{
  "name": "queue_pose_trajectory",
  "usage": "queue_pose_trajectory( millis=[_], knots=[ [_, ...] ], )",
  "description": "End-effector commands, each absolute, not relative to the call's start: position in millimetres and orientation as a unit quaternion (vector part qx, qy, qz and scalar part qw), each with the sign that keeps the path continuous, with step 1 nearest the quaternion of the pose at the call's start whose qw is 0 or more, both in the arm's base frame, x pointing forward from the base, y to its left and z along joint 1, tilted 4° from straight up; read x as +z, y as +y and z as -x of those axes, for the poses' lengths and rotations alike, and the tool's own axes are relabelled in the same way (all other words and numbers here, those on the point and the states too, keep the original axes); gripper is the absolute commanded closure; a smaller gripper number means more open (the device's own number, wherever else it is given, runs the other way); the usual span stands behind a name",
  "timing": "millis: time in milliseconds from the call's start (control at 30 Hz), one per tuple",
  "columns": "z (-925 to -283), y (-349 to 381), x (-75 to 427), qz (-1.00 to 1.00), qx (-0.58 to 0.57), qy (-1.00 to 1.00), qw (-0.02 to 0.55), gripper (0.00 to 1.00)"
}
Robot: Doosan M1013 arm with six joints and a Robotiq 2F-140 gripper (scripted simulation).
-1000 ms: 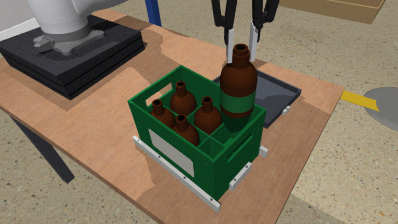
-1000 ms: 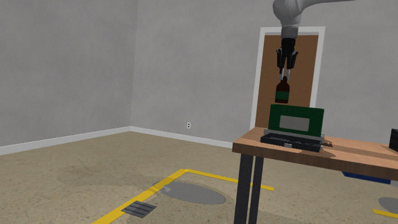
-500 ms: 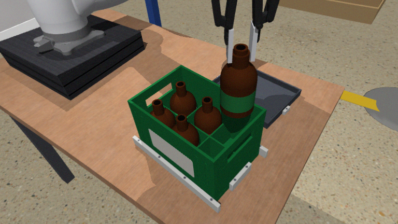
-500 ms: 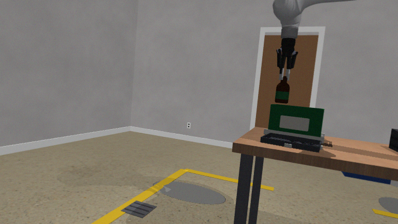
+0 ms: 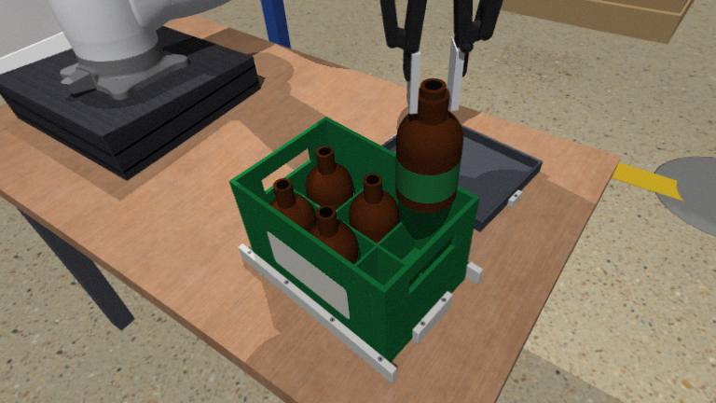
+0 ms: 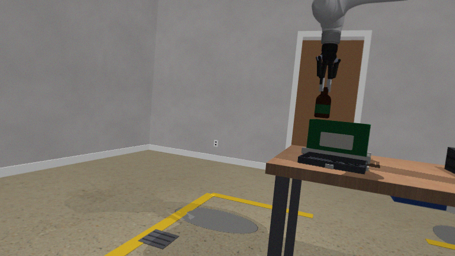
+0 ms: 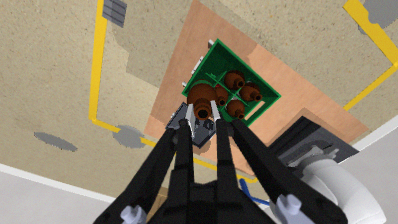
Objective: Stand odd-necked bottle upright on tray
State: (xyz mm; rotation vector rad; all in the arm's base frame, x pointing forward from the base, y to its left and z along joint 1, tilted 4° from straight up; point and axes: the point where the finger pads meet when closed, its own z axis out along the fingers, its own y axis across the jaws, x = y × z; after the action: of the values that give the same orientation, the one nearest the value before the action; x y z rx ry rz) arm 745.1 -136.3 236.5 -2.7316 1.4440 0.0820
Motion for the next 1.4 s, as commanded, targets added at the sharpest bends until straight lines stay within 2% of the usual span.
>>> queue_pose_trajectory(
  millis=[0,1367],
  knots=[
    [-745.1,-136.3,236.6,0.883,0.026,0.467,0.025,1.0],
    [-741.8,-123.1,237.6,0.883,0.026,0.467,0.025,1.0]
  ],
)
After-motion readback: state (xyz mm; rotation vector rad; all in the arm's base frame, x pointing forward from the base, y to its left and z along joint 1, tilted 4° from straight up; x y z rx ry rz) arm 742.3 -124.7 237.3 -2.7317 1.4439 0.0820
